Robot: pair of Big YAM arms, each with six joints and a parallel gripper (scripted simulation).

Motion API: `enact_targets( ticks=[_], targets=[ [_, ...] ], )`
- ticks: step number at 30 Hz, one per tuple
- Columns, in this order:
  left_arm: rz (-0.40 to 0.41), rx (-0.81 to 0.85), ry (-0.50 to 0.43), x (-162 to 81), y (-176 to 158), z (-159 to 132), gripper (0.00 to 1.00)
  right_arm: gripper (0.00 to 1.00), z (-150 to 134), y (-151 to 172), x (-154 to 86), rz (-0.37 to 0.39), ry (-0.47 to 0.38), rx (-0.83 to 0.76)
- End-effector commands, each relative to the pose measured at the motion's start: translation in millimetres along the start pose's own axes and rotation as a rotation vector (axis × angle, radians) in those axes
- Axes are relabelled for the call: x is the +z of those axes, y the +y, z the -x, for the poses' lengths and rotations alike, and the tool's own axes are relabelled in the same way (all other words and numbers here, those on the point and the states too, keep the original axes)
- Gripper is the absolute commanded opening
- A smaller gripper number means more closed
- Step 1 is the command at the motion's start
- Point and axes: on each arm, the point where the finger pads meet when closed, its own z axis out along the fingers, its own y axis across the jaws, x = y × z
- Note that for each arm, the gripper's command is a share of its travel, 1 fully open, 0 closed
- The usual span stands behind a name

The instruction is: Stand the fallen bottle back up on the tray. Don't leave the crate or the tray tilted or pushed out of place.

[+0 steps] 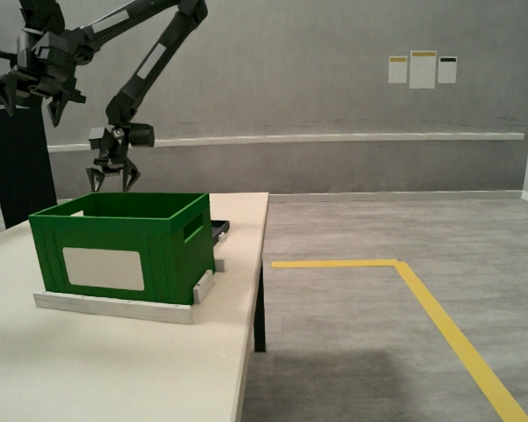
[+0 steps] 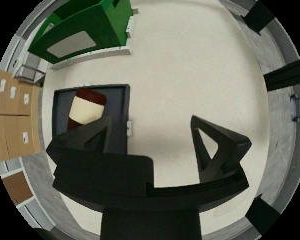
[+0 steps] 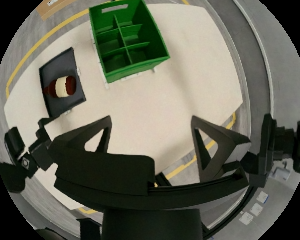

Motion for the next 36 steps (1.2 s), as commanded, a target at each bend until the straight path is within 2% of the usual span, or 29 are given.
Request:
enact_targets(
  ticks=[1, 18, 21, 25, 32, 34, 36],
  targets=[
    [0.0, 0.001, -0.001, -1, 0, 1, 1.0, 1.0, 1, 2, -2, 0.006, 0.0, 0.003],
    [0.0, 0.001, -0.001, -1, 0, 1, 1.0, 1.0, 1, 2, -2, 0.006, 0.0, 0.003],
    [0.013, -0.067, 0.0, -2, 0, 2, 1.0, 1.0, 2, 1, 2, 0.023, 0.013, -0.043],
    [0.062, -0.237, -0.001, -3, 5, 6, 1.0, 1.0, -4, 11, 9, 0.11, 0.049, -0.164],
    [0.233, -0.493, -0.01, -6, 41, 7, 1.0, 1.0, -16, 34, 21, 0.358, 0.08, -0.359],
    [0.233, -0.493, -0.01, -6, 41, 7, 1.0, 1.0, -16, 34, 21, 0.358, 0.08, -0.359],
    [0.266, -0.55, -0.012, -7, 48, 7, 1.0, 1.0, -17, 39, 21, 0.417, 0.068, -0.409]
  ],
)
